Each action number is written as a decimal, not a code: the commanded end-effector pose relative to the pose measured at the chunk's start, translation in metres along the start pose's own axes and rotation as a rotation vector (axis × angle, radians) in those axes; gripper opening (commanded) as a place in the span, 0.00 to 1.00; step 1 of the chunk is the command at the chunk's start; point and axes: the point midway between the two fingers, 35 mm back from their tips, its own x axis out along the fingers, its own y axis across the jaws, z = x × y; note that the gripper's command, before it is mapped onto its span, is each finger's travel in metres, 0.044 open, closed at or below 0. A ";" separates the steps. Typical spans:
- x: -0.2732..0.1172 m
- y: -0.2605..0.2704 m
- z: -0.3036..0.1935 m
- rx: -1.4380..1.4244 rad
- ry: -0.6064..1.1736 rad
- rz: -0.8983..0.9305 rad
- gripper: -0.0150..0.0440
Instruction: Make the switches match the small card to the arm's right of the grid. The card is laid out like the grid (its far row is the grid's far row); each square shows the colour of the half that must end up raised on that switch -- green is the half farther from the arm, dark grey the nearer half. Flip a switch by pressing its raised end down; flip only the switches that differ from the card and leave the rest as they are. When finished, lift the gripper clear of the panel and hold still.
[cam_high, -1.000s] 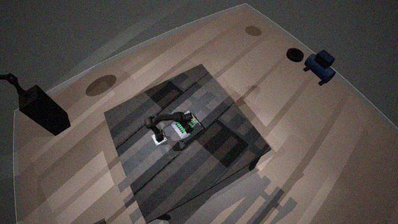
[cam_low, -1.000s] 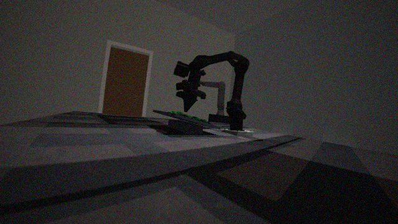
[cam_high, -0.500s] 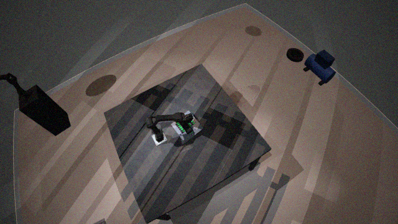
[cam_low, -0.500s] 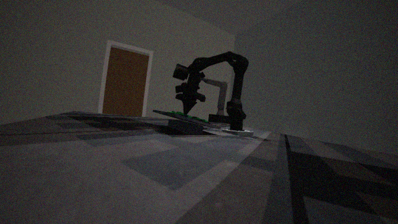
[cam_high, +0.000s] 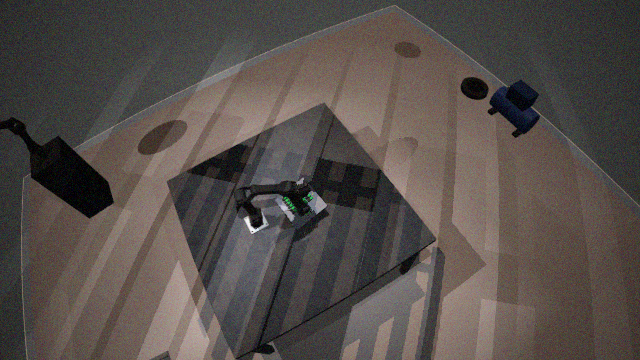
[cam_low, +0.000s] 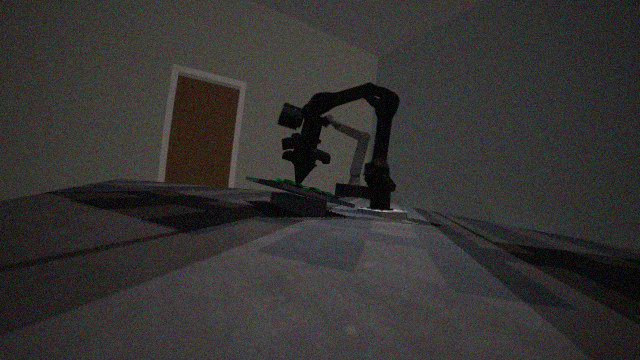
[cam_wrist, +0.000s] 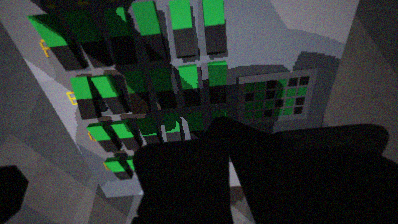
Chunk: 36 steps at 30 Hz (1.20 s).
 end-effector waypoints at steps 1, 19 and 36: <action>0.001 0.000 0.000 -0.004 0.001 -0.001 0.25; 0.002 0.000 0.000 -0.004 0.001 -0.001 0.25; 0.005 0.000 0.000 -0.004 0.001 -0.001 0.25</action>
